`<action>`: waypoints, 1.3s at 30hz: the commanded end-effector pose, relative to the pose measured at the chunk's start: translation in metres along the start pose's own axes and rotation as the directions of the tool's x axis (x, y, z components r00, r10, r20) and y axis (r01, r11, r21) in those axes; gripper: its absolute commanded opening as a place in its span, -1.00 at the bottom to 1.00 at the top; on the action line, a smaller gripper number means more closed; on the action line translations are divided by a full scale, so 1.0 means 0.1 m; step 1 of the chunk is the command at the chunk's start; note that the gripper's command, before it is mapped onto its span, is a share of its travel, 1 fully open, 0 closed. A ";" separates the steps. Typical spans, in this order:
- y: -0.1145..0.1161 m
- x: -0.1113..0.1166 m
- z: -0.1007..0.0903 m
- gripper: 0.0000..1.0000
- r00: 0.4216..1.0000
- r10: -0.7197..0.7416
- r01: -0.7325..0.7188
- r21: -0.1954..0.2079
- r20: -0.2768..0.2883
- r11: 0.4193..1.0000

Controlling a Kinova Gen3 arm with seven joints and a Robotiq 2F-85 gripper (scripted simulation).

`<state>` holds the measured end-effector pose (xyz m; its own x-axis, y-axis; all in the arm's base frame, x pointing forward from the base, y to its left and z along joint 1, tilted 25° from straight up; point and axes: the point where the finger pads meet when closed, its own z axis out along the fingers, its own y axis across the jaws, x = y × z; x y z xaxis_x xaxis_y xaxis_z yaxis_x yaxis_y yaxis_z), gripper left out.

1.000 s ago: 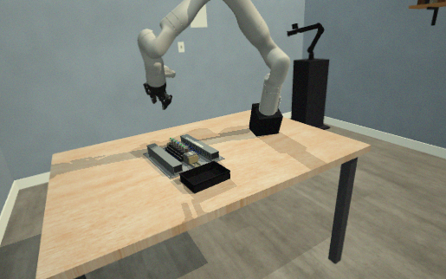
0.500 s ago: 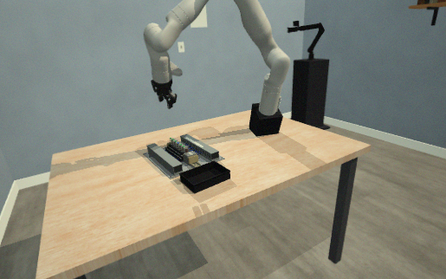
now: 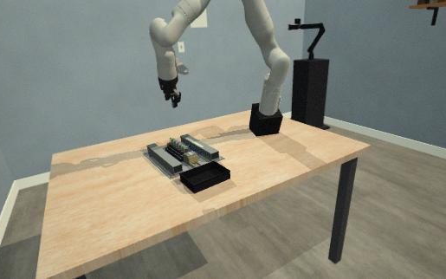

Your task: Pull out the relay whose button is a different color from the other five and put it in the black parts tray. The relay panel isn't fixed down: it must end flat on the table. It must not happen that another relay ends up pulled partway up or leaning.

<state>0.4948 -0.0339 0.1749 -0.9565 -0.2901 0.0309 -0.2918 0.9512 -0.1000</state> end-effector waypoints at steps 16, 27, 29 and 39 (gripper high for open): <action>0.19 0.15 -0.14 0.22 0.991 0.136 -0.136 -0.047 0.008 0.990; 0.28 0.22 -0.19 0.22 0.981 0.196 -0.195 -0.069 0.007 0.978; 0.30 0.23 -0.20 0.22 0.979 0.206 -0.205 -0.072 0.007 0.976; 0.35 0.27 -0.23 0.22 0.971 0.239 -0.238 -0.085 0.005 0.968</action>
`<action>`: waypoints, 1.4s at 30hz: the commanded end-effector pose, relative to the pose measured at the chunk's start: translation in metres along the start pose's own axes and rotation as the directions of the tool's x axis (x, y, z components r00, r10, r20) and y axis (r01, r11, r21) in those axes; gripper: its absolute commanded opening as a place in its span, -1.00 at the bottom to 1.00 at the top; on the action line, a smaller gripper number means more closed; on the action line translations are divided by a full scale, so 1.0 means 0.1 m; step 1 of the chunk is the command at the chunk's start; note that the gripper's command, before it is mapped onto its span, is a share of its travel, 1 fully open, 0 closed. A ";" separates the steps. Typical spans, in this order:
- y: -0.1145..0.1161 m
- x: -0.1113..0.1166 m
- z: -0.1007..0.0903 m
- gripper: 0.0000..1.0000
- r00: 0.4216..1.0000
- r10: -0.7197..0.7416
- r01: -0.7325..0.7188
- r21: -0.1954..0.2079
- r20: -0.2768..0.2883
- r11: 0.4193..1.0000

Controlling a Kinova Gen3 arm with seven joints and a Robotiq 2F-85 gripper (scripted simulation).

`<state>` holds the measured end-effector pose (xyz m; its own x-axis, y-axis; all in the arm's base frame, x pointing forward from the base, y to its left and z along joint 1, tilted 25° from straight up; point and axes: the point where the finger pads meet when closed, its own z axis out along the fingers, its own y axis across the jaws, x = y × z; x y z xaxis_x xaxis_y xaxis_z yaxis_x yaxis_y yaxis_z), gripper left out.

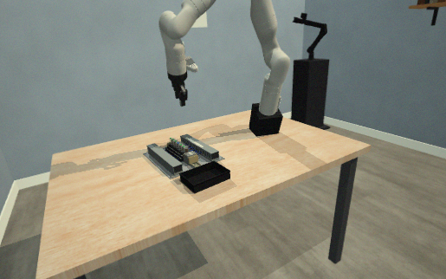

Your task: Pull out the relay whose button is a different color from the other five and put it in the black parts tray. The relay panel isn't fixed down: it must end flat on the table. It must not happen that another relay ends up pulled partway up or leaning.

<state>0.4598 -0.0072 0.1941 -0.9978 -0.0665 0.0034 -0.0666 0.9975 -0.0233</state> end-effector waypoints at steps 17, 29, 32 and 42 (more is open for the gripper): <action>0.06 0.07 -0.05 0.22 0.999 0.051 -0.051 -0.018 0.002 0.999; 0.07 0.09 -0.06 0.22 0.998 0.063 -0.063 -0.022 0.002 0.998; 0.07 0.09 -0.06 0.22 0.998 0.065 -0.065 -0.023 0.002 0.998; 0.08 0.09 -0.06 0.22 0.998 0.067 -0.067 -0.023 0.002 0.998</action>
